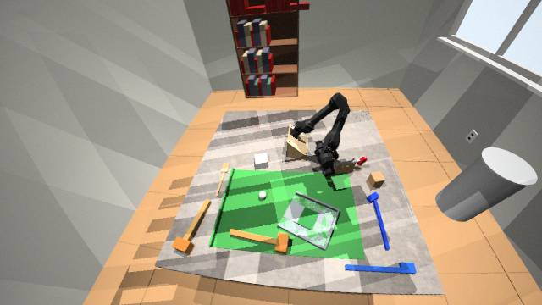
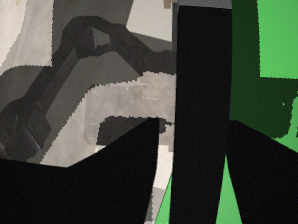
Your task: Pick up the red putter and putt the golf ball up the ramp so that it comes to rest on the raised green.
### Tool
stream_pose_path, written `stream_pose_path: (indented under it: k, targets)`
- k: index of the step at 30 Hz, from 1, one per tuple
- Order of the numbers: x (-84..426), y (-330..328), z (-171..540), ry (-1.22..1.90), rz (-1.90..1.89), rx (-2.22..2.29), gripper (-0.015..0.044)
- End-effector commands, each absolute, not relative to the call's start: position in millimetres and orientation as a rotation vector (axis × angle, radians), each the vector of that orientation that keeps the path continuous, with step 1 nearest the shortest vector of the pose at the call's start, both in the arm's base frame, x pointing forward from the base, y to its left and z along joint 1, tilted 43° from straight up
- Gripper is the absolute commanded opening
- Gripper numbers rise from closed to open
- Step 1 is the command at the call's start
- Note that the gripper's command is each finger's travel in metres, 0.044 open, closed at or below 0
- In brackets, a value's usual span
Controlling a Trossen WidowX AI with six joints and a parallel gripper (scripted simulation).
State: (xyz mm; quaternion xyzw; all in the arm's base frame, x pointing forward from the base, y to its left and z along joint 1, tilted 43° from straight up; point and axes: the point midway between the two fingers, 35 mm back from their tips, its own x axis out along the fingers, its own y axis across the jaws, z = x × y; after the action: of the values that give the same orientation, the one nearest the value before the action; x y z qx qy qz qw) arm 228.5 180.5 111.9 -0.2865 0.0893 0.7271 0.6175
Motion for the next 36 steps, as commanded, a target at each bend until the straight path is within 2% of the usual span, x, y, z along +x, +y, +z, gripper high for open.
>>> stream_pose_path:
  k: [1,8,31,36]
  targets:
    - [228.3,180.4,112.1,0.205,1.675,-0.660,0.0046]
    - [228.4,179.9,112.4,0.206,1.675,-0.660,0.0000]
    - [228.8,113.1,180.8,0.214,1.674,-0.663,0.0000]
    - [235.0,107.6,170.4,0.288,1.644,-0.624,0.0000]
